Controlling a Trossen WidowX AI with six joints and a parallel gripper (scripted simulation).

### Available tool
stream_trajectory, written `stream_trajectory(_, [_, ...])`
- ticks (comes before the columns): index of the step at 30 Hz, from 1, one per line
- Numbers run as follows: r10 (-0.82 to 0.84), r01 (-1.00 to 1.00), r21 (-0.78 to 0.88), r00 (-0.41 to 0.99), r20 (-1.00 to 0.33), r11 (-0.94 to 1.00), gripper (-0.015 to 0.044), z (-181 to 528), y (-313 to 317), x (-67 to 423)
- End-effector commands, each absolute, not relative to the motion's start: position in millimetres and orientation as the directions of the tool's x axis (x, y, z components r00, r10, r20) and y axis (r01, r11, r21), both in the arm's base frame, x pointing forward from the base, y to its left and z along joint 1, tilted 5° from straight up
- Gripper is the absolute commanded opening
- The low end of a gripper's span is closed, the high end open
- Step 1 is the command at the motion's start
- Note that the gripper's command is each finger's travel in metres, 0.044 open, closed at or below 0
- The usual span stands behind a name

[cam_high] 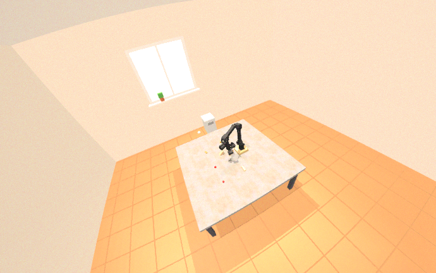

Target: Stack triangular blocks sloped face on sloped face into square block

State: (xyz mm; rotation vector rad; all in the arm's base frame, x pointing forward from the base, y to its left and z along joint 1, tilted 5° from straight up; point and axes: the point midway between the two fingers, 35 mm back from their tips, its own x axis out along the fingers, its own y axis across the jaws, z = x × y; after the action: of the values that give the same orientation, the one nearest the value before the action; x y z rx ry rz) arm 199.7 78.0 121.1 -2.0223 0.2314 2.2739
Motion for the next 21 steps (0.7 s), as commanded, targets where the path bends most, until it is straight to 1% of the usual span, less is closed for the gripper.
stream_trajectory(1, [-0.038,-0.165,0.057,-0.113,-0.993,-0.985,0.0,129,70,216])
stream_trajectory(21, [-0.048,-0.179,0.06,-0.072,-0.996,-0.982,0.0,161,17,284])
